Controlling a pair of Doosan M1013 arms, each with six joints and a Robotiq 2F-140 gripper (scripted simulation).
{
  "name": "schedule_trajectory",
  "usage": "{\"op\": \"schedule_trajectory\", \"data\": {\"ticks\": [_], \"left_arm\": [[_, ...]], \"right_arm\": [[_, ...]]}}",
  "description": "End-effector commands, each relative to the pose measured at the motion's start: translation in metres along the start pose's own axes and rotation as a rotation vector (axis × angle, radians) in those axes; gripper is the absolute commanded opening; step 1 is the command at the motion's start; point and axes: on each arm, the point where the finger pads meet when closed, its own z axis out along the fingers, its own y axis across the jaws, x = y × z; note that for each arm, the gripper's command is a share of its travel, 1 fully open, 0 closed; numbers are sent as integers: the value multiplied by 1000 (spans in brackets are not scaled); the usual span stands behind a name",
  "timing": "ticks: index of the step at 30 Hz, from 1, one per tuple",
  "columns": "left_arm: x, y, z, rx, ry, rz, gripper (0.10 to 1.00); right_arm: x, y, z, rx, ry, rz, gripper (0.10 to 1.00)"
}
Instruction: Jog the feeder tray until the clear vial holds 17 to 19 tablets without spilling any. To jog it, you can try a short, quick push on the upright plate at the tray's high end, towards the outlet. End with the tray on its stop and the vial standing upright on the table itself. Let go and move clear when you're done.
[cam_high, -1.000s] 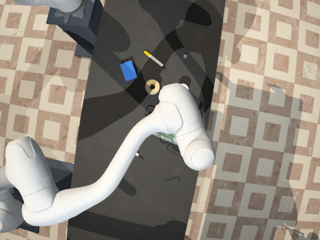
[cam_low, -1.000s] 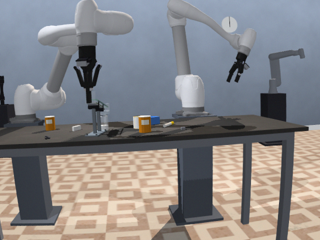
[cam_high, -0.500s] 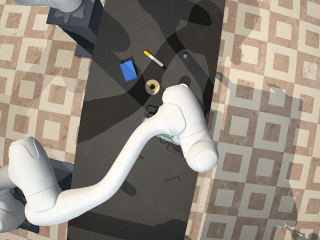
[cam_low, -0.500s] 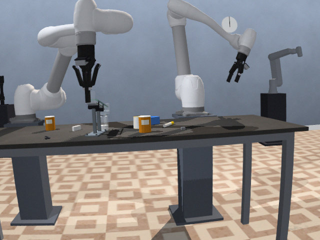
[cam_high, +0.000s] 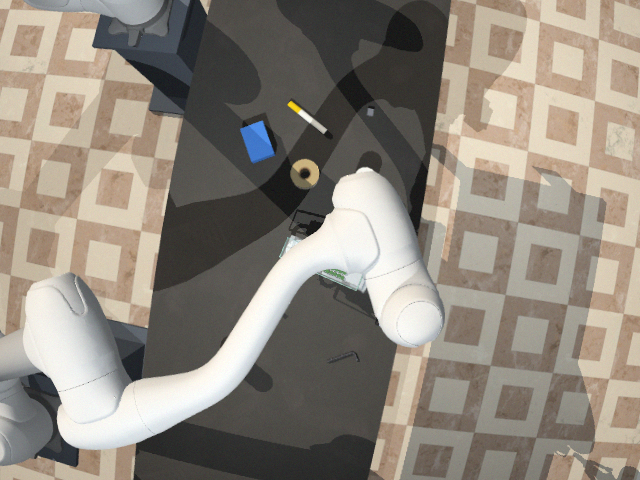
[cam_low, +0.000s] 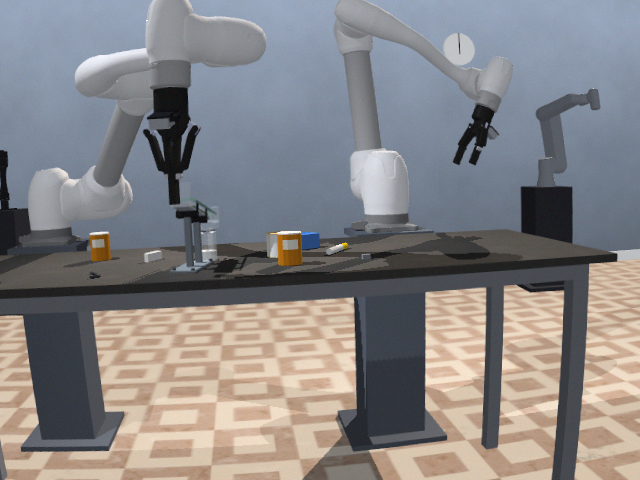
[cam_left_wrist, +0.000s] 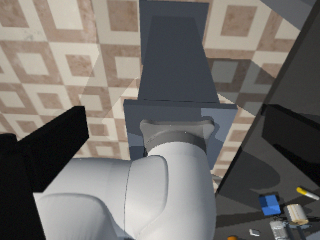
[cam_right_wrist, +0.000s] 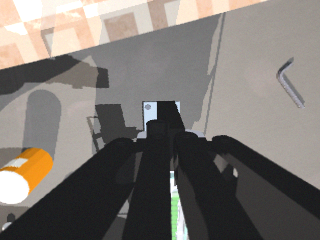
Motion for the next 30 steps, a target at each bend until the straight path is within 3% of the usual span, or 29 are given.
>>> {"op": "schedule_trajectory", "data": {"ticks": [1,22,27,30], "left_arm": [[0,0,0,0,1,0,1000],[0,0,0,0,1,0,1000],[0,0,0,0,1,0,1000],[0,0,0,0,1,0,1000]], "right_arm": [[-1,0,-2,2,1,0,99],[-32,0,6,2,1,0,99],[-25,0,4,2,1,0,99],[-1,0,-2,2,1,0,99]]}}
